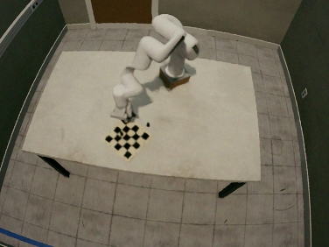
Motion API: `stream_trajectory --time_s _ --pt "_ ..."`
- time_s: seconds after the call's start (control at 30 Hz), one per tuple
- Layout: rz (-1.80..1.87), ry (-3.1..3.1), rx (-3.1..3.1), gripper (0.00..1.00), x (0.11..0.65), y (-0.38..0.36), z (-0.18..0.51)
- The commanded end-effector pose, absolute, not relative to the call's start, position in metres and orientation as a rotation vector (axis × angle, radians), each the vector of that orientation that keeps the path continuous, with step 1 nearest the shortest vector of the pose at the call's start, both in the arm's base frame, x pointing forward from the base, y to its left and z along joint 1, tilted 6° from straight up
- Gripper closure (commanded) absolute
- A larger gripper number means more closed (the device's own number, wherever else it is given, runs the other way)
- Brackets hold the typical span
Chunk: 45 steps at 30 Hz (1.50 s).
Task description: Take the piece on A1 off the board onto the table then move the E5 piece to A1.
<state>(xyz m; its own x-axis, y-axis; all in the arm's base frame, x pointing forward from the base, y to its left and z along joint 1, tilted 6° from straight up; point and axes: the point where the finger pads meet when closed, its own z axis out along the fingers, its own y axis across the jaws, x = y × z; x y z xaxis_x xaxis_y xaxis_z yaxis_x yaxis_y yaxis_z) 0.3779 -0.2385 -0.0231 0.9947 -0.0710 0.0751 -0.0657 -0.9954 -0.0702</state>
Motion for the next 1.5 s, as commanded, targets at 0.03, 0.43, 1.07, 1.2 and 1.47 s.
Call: stream_trajectory --time_s 0.03,0.43,1.07,1.2,1.47 --pt "-0.124 0.105 -3.072 0.57 0.3791 -0.2394 -0.0219" --pt "-0.124 0.105 -3.072 0.57 0.3791 -0.2394 -0.0219" --pt "-0.124 0.105 -3.072 1.00 0.3791 -0.2394 -0.0219" --pt "-0.124 0.105 -3.072 1.00 0.3791 -0.2394 -0.0219" --pt "-0.124 0.105 -3.072 1.00 0.3791 -0.2394 -0.0219"
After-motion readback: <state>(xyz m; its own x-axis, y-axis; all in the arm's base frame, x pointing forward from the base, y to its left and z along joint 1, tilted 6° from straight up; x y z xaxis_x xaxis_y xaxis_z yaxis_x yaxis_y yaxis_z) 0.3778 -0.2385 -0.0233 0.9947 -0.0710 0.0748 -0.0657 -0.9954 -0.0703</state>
